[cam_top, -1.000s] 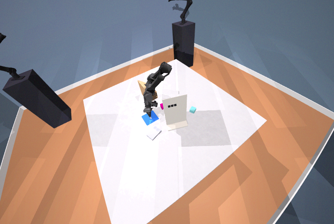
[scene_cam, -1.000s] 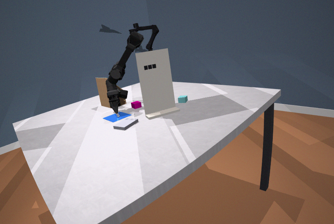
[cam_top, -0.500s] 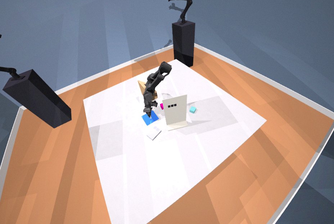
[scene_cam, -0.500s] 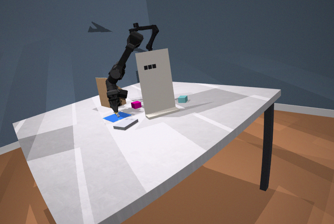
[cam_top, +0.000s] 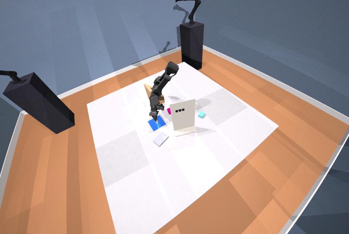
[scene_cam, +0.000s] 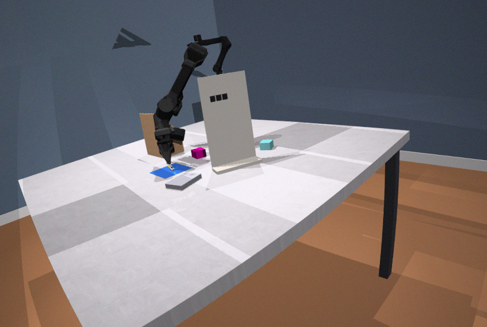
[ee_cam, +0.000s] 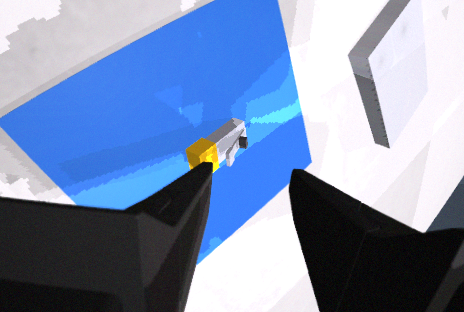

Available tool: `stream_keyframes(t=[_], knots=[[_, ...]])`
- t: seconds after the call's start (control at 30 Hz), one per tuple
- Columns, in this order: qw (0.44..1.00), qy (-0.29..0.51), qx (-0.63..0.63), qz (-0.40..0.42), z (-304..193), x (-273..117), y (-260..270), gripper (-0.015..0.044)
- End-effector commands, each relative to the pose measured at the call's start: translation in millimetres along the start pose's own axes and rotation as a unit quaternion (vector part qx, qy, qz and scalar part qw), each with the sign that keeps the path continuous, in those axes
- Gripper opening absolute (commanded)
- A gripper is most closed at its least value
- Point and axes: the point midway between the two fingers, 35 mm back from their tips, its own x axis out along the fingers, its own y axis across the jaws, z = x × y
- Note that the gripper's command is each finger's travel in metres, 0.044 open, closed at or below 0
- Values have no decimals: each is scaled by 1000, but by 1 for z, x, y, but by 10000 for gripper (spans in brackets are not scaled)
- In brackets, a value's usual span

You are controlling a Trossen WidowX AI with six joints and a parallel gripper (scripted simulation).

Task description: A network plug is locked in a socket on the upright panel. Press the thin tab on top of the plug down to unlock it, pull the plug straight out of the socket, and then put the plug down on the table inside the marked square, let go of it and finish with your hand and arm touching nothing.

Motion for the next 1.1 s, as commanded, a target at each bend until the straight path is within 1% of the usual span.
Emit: stream_keyframes(t=[0.0, 1.07], knots=[[1000, -3, -1, 1, 1, -5, 0, 156], [1000, 1, -2, 1, -3, -25, -14, 156]])
